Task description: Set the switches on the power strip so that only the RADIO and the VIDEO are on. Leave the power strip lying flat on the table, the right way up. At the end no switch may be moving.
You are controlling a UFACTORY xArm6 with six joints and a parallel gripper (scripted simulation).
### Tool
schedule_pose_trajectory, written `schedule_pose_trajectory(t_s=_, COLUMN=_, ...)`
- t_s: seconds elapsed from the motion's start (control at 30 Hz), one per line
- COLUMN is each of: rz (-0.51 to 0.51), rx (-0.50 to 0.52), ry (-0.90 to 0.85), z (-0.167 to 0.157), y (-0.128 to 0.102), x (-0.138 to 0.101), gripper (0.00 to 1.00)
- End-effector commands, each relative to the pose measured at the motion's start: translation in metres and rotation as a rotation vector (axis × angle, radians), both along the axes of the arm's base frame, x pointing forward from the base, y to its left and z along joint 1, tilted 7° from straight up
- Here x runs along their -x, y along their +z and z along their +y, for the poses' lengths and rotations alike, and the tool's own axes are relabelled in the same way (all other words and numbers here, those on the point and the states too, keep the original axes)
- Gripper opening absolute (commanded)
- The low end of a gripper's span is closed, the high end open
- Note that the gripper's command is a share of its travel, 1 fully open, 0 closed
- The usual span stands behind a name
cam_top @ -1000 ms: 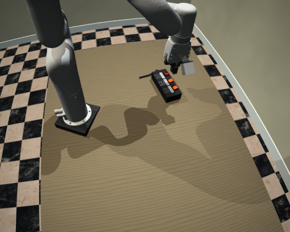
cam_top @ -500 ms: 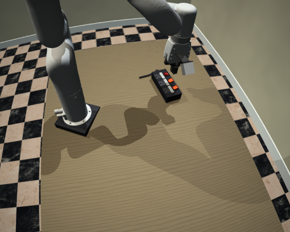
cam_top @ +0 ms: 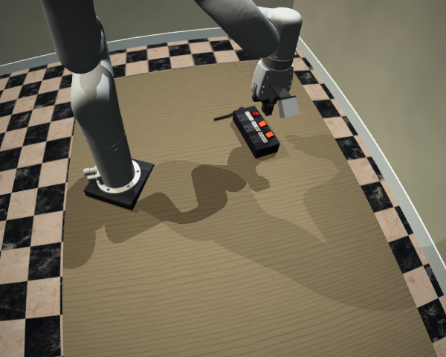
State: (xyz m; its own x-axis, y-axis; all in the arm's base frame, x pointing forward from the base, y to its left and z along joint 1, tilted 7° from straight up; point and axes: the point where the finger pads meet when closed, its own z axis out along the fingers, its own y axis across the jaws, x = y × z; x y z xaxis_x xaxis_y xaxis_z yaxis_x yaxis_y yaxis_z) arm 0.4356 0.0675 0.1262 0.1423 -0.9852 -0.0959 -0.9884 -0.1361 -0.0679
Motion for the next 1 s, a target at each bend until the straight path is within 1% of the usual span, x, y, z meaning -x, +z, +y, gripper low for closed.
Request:
schedule_pose_trajectory(t_s=0.0, rz=-0.005, rx=-0.001, ry=0.0, z=0.0, y=0.0, x=-0.002, gripper=0.0)
schedule_pose_trajectory(t_s=0.47, rz=-0.005, rx=-0.001, ry=0.0, z=0.002, y=-0.018, x=-0.003, gripper=0.0)
schedule_pose_trajectory(t_s=0.97, rz=-0.005, rx=-0.001, ry=0.0, z=0.003, y=-0.032, x=-0.004, gripper=0.0)
